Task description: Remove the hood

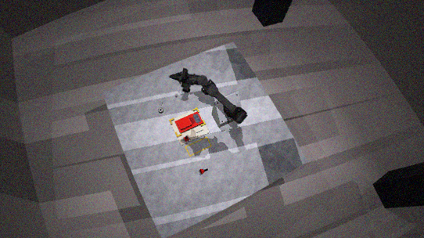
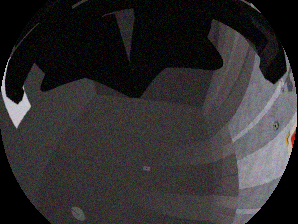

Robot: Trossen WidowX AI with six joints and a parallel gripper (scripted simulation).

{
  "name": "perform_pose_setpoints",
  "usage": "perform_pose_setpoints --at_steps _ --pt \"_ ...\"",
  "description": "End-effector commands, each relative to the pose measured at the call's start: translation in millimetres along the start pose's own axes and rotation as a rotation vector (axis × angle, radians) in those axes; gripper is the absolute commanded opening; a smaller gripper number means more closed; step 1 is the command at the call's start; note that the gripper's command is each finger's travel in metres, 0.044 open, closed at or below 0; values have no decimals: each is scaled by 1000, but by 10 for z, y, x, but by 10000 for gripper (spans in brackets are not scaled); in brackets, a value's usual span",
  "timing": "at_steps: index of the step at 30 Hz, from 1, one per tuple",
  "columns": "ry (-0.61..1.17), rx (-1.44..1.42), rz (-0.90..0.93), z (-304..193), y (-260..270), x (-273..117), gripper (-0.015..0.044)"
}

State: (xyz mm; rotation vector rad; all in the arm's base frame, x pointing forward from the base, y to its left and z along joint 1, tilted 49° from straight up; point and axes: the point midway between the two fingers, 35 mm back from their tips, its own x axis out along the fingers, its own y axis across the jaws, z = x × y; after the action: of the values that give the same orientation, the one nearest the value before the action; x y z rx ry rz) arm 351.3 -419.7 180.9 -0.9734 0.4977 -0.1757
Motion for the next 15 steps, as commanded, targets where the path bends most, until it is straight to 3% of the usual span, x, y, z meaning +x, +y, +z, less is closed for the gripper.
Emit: perform_pose_setpoints --at_steps 1,15 --pt "-2 6 6 7 20 11 26" --pt "-30 426 553 658 1723 464 394"
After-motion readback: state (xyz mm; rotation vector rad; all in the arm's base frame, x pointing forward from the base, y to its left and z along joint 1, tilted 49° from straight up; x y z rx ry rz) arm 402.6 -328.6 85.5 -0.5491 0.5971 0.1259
